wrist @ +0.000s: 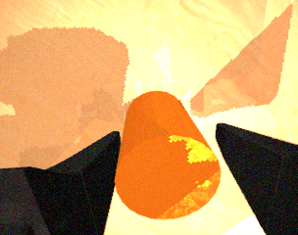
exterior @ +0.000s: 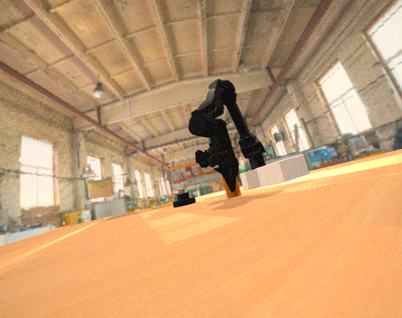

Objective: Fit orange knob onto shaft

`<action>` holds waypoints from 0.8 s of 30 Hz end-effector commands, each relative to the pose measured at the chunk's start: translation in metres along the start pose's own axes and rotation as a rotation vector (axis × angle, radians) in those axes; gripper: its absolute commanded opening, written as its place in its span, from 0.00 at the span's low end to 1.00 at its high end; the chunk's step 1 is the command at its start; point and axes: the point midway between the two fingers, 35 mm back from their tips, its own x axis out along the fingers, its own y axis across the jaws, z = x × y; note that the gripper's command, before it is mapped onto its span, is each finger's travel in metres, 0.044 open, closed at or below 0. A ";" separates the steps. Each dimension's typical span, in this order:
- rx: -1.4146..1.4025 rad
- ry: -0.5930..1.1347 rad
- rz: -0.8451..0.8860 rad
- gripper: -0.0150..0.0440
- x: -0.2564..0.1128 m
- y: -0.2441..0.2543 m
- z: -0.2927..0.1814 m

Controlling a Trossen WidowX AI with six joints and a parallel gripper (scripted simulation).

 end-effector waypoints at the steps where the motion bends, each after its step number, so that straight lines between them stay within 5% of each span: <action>1: 0.006 -0.012 0.024 0.88 -0.049 0.005 0.002; 4: 0.008 -0.013 0.025 1.00 -0.073 0.002 0.001; 24: 0.008 -0.013 0.025 1.00 -0.049 0.004 0.002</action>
